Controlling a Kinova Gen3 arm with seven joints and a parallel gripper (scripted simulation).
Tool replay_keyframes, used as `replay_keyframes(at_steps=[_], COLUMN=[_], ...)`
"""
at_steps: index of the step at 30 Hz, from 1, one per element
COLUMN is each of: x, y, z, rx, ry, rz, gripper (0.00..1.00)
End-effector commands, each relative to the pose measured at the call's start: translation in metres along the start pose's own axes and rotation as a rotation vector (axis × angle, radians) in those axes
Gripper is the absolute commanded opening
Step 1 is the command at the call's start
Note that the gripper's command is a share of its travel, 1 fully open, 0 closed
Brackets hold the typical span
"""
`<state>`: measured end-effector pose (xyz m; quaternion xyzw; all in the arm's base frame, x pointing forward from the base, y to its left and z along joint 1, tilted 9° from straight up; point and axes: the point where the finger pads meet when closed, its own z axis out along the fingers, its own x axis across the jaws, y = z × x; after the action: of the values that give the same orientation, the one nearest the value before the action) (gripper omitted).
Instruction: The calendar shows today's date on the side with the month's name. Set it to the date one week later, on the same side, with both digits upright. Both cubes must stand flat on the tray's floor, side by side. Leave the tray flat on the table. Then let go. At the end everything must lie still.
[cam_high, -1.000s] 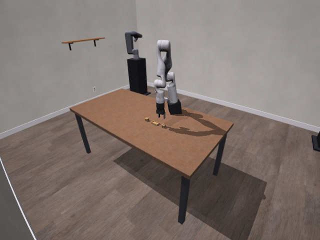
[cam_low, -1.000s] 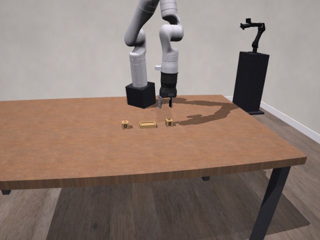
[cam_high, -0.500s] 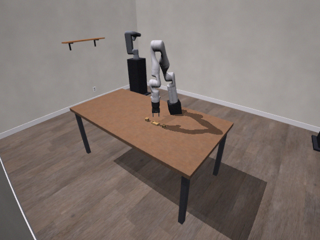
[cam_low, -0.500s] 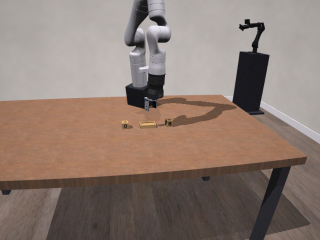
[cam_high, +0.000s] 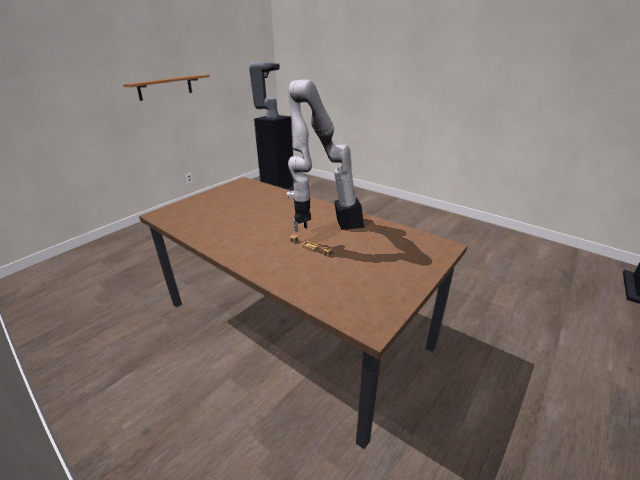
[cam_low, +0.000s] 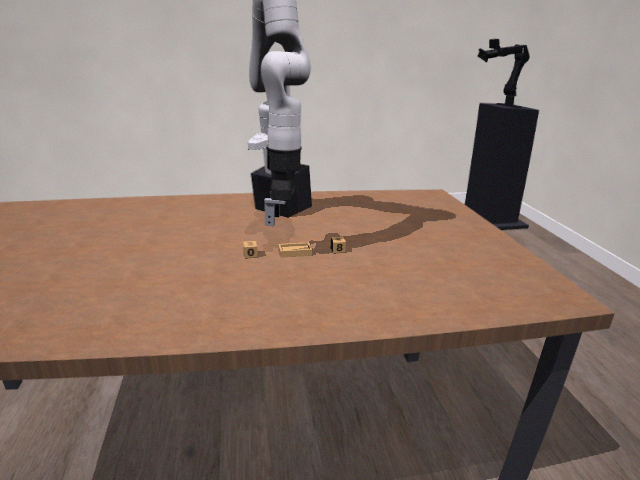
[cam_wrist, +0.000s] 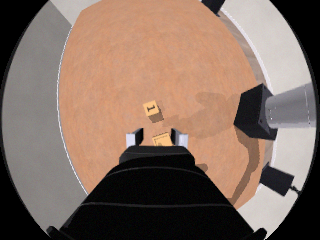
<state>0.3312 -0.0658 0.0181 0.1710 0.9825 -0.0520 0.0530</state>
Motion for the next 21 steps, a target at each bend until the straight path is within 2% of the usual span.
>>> replay_keyframes(at_steps=[1, 13, 21], x=[-0.004, -0.011, -0.012], y=[-0.022, -0.045, -0.050], z=[0.000, -0.001, -0.001], rx=[-0.001, -0.012, -0.014], ry=[-0.001, -0.013, -0.017], rz=[-0.022, -0.272, -0.329], gripper=[1.00, 1.00, 1.00])
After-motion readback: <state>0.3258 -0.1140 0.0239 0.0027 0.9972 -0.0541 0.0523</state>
